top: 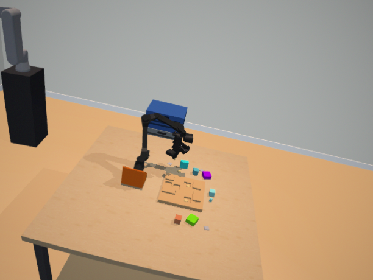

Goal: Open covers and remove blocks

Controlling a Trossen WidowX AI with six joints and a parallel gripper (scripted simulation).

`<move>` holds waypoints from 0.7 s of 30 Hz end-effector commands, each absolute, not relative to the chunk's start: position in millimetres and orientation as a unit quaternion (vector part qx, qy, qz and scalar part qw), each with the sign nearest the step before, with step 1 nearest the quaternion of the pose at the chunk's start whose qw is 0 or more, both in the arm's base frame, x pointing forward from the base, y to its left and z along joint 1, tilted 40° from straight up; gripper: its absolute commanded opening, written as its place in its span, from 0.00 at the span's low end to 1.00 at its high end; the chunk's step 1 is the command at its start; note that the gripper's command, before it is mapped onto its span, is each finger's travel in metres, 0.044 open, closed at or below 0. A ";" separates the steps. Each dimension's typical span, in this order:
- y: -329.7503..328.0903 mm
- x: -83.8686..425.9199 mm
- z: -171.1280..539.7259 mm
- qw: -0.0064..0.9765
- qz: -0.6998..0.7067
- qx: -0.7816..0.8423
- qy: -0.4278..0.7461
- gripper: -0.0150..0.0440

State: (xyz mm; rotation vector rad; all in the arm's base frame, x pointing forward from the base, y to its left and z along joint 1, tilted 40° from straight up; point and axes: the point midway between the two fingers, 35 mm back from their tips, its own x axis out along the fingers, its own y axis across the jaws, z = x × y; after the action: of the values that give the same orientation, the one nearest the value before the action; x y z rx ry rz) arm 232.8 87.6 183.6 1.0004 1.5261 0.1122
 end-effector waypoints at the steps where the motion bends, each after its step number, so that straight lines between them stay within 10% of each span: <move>1: 91.7 227.7 184.2 0.605 0.047 0.436 0.664 0.39; 21: 109.9 236.3 159.6 0.606 0.046 0.434 0.665 0.39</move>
State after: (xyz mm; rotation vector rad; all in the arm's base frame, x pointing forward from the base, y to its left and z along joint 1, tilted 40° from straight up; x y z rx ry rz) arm 236.3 106.0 167.3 1.0043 1.5271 0.1162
